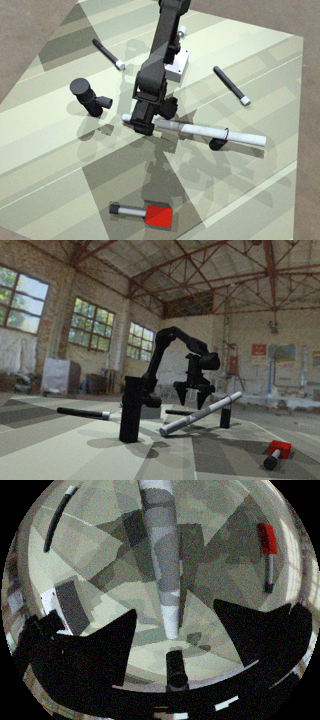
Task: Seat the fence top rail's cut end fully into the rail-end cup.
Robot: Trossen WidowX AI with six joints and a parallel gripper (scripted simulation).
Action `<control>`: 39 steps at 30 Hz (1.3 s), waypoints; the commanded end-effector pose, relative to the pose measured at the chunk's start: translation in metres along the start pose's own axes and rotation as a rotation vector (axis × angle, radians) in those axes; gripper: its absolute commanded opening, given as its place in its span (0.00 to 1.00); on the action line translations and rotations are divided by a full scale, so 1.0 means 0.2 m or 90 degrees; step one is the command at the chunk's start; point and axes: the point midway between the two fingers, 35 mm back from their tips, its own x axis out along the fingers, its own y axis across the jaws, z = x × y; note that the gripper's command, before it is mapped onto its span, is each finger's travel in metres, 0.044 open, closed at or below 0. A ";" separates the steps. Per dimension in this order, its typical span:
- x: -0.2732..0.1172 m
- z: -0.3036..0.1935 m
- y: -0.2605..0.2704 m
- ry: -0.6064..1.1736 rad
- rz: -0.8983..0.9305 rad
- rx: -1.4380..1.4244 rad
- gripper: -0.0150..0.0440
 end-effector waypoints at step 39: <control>0.34 0.00 -0.01 0.002 -0.004 -0.003 1.00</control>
